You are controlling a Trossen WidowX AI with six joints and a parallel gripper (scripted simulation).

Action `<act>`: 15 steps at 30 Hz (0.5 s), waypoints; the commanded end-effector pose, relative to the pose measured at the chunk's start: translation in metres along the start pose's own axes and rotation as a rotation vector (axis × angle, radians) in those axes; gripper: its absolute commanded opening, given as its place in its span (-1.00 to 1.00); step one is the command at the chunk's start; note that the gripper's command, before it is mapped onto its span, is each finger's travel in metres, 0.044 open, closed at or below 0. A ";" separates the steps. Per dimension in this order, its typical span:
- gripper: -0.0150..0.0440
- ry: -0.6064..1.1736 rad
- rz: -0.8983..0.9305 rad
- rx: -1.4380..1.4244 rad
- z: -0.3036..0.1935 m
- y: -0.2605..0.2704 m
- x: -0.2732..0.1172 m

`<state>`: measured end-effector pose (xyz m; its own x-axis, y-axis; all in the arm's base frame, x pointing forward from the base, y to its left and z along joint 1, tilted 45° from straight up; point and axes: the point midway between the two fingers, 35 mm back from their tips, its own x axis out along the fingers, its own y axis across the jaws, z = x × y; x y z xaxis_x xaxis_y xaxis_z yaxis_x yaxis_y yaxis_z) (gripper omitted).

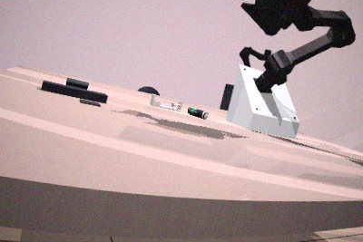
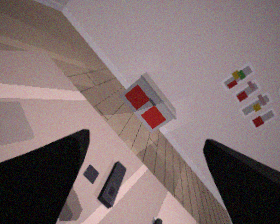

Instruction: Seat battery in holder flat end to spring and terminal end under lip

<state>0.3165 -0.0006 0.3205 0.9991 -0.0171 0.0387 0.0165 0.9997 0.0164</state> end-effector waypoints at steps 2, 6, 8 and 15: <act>0.69 0.047 0.009 -0.064 -0.012 -0.001 0.006; 0.33 0.307 0.122 -0.405 -0.088 -0.008 0.027; 0.33 0.421 0.214 -0.550 -0.125 -0.012 0.030; 0.33 0.637 0.545 -0.838 -0.216 -0.021 0.018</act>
<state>0.3507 -0.0132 0.1700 0.8692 0.0961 -0.4851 -0.3648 0.7869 -0.4977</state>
